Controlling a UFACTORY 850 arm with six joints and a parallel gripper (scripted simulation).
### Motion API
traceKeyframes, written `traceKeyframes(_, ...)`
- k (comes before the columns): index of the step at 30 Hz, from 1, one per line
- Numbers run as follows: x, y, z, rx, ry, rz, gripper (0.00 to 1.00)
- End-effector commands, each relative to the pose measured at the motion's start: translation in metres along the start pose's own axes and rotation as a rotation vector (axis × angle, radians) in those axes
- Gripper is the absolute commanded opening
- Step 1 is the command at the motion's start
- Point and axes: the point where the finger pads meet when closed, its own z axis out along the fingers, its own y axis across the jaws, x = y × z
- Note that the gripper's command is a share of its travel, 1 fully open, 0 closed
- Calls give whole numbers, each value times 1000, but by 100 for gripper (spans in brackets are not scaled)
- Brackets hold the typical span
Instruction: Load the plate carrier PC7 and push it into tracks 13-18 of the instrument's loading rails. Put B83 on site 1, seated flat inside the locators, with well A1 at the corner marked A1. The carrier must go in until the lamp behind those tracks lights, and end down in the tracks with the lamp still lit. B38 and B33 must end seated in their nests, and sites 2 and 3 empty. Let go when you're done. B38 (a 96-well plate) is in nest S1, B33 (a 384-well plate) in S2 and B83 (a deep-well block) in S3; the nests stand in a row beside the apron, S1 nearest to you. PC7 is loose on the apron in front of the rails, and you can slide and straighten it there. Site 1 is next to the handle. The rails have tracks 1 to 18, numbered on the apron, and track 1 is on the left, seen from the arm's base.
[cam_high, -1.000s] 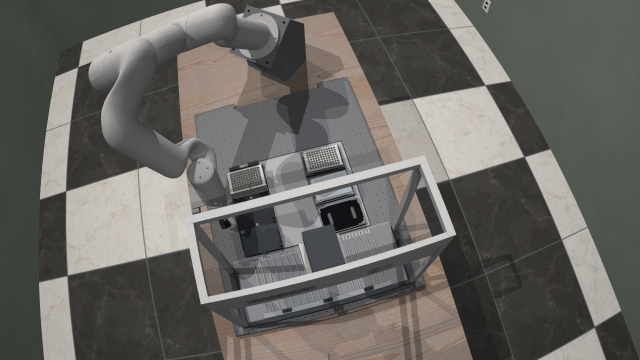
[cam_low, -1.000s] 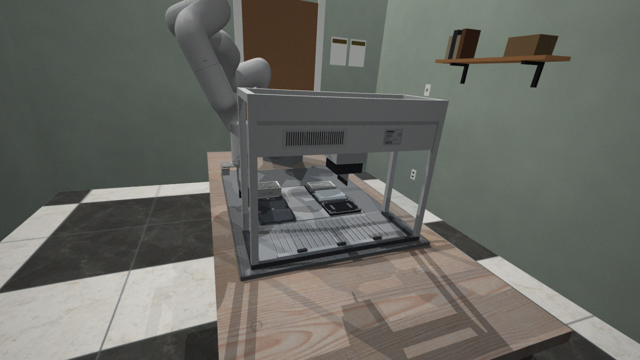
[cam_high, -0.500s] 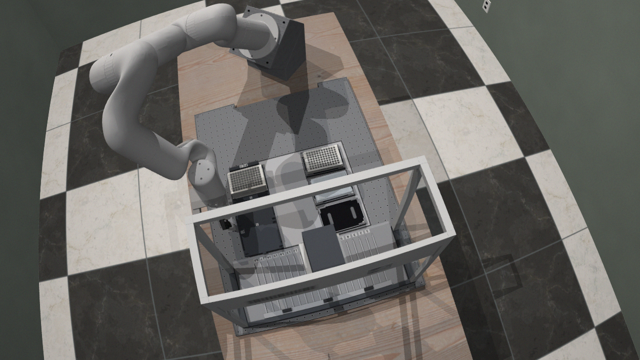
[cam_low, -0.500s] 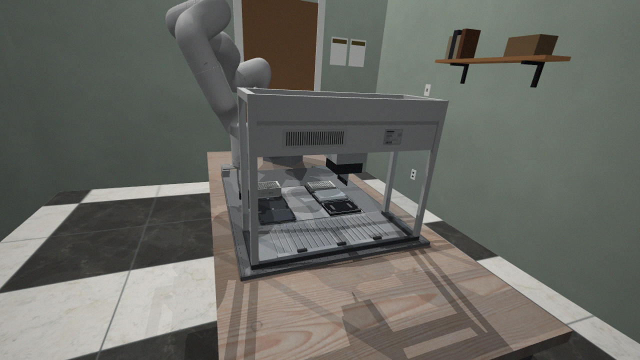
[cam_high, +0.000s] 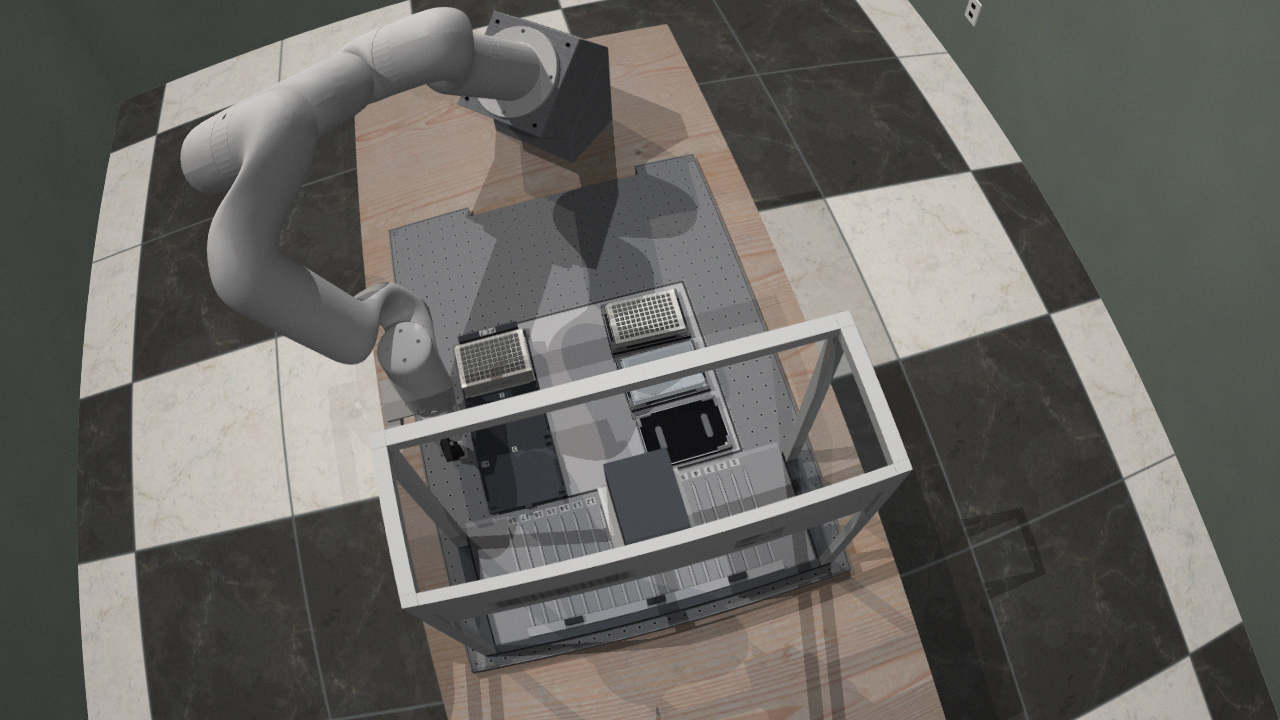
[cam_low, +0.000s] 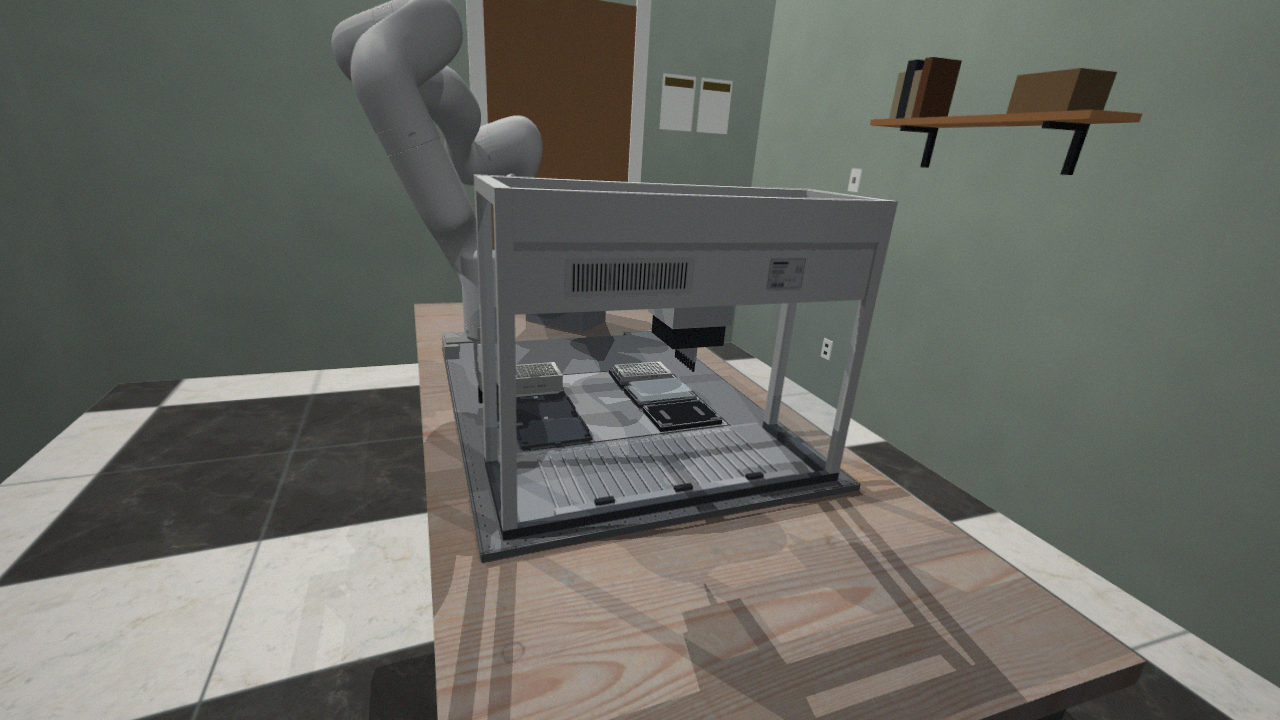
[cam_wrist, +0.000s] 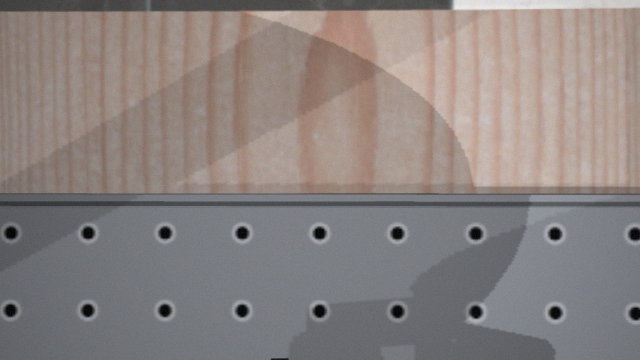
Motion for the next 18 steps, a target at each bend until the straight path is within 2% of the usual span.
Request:
traceKeyframes(1,0,-1,1,1,0,0,100)
traceKeyframes(18,-1,-1,3,1,0,0,100)
